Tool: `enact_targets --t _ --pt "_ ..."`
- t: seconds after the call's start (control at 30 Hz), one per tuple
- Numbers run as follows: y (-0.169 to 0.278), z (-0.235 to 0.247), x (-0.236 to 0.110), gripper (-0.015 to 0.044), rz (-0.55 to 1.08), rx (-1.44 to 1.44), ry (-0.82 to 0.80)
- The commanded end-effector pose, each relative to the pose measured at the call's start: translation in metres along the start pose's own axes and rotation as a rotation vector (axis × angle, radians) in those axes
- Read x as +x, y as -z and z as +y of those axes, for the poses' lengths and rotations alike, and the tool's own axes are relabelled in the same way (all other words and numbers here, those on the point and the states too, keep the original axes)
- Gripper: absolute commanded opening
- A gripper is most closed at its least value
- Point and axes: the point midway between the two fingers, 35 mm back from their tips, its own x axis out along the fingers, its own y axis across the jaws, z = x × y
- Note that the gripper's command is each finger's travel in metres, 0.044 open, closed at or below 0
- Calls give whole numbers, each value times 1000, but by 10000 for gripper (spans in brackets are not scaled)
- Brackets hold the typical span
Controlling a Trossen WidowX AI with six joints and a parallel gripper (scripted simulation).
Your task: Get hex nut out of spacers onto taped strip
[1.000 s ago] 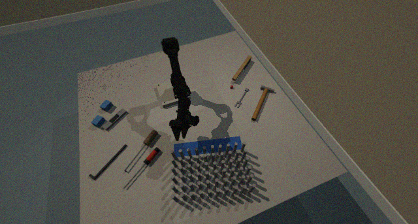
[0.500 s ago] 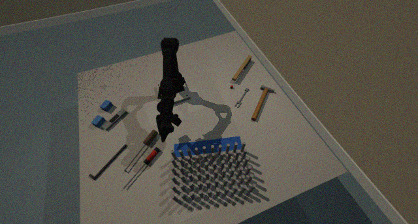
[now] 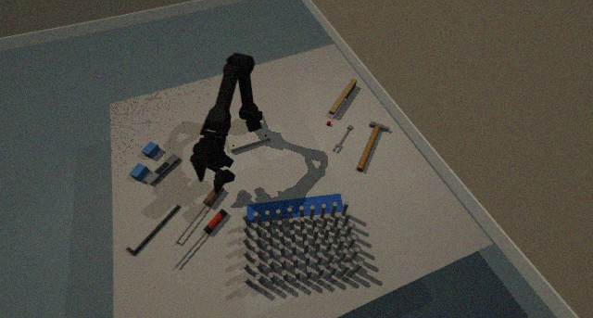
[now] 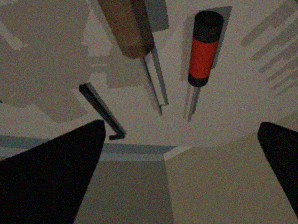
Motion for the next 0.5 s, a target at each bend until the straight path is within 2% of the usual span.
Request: enact_targets --t 0.0,0.33,0.47 --pt "8 30 -6 440 -63 -227 -32" --pt "7 30 -3 440 -63 -227 -32" --pt "-22 31 36 440 -63 -227 -31"
